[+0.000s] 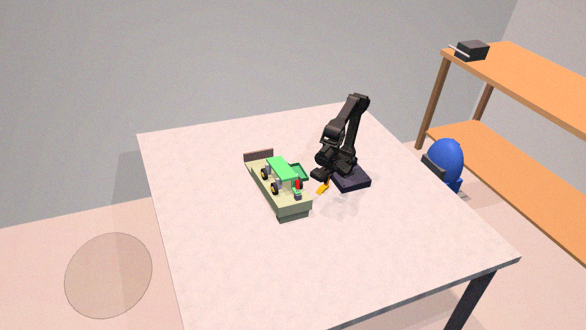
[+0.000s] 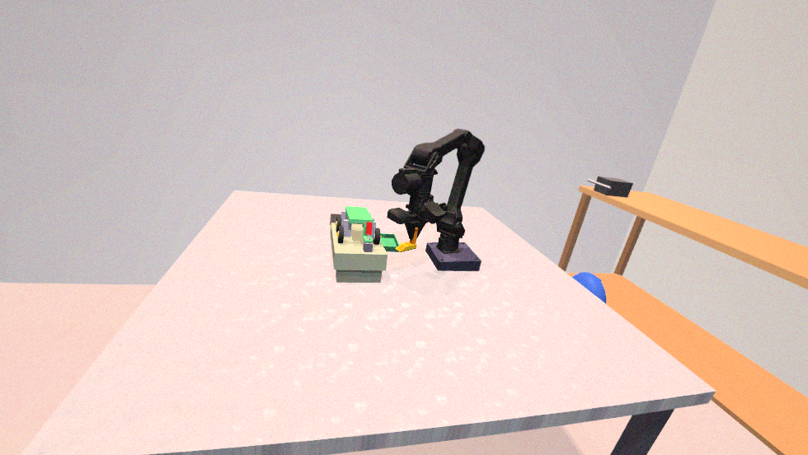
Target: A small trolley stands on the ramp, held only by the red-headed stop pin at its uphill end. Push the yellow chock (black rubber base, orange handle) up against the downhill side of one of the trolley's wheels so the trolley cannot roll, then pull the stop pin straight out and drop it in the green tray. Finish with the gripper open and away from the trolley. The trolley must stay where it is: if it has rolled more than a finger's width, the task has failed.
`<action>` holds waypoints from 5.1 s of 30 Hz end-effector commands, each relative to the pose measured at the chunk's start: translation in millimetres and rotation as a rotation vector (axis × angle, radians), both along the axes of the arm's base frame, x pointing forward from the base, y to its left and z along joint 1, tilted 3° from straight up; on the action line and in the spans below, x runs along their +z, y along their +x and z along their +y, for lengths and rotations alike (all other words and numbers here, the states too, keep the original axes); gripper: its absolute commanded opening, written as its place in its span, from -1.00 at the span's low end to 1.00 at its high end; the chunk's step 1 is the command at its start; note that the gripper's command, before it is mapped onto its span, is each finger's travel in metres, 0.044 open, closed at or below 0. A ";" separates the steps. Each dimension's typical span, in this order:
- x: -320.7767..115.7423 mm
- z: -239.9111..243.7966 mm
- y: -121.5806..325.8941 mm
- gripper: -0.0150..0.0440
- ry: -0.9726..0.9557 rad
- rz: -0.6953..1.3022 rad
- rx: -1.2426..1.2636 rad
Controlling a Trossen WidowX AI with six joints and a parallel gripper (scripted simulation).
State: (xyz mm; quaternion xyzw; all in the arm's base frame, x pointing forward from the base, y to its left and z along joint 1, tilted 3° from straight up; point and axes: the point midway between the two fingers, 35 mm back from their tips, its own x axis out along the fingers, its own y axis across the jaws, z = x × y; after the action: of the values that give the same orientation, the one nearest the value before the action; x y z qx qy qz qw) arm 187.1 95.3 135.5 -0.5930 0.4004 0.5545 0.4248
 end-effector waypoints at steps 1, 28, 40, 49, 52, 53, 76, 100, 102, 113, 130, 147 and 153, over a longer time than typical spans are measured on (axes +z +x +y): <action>13.7 1.5 0.2 -0.49 0.007 -0.005 0.001; 51.4 4.7 0.3 -0.49 0.025 -0.004 -0.281; 51.5 4.7 0.4 -0.49 0.051 -0.002 -0.686; 51.5 4.7 0.4 -0.49 0.069 -0.001 -0.989; 51.5 4.7 0.4 -0.49 0.076 -0.001 -1.090; 51.5 4.7 0.4 -0.49 0.078 -0.001 -1.124; 51.5 4.6 0.4 -0.49 0.129 0.001 -1.902; 51.5 4.5 0.4 -0.49 0.178 0.005 -2.666; 51.5 4.5 0.4 -0.49 0.183 0.005 -2.734; 51.4 4.5 0.3 -0.49 0.208 0.007 -3.113; 51.4 4.5 0.2 -0.49 0.240 0.013 -3.617; 48.8 -37.1 6.0 -0.49 0.243 0.006 -3.616; 47.7 -56.4 8.5 -0.49 0.245 0.003 -3.616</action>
State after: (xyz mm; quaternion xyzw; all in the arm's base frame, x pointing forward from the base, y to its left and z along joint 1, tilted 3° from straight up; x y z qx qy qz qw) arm 195.4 44.9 183.7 -0.5578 -0.4405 0.5200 -0.4738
